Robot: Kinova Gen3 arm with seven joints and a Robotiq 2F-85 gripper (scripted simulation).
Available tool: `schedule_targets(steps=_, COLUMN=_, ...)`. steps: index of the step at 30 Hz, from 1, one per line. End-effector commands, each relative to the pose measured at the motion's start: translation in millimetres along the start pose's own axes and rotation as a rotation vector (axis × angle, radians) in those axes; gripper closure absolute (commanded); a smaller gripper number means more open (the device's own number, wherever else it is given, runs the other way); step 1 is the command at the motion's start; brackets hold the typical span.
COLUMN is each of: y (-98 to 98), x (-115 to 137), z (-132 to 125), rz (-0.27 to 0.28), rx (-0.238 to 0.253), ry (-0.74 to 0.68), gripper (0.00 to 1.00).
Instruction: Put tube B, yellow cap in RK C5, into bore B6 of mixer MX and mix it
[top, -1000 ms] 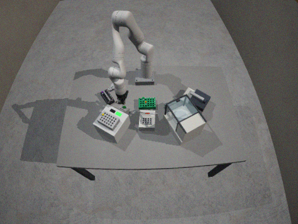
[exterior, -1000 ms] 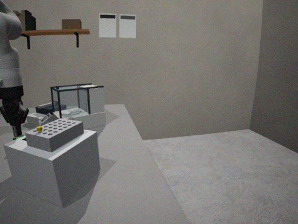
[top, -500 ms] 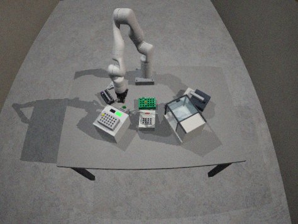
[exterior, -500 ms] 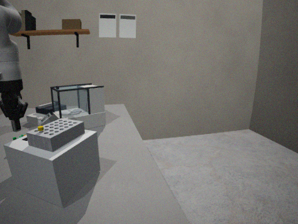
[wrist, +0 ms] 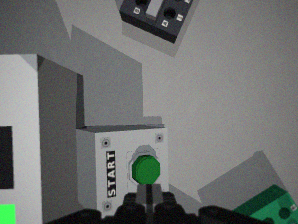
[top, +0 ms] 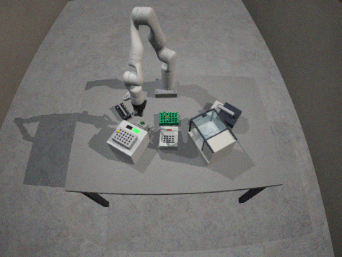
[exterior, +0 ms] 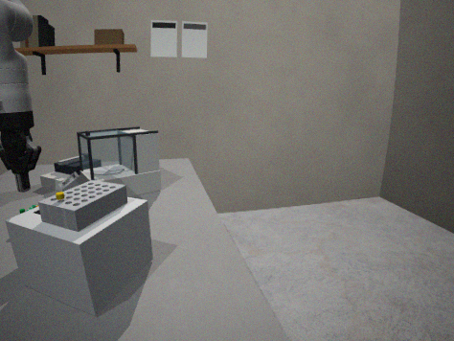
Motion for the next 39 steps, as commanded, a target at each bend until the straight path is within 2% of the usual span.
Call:
schedule_targets(steps=1, y=2.6, x=0, z=0, rz=0.000, rx=0.001, ry=0.000, gripper=0.90)
schedule_targets(steps=9, y=13.3, x=0, z=0, rz=0.000, rx=0.001, ry=0.000, gripper=0.90)
schedule_targets(steps=19, y=13.8, x=0, z=0, rz=0.000, rx=0.001, ry=0.000, gripper=0.90)
schedule_targets(steps=39, y=51.0, x=-28, z=38, rz=-0.001, rx=0.001, ry=-0.360, gripper=0.90)
Point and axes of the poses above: the point where the finger pads meet when closed, its own y axis back along the fingers, its own z axis across the jaws, x = y × z, the point moved 1 cm from there along y, back along the fingers, and after that the axes turned 6 degrees about -y, right-handed, at the moved point
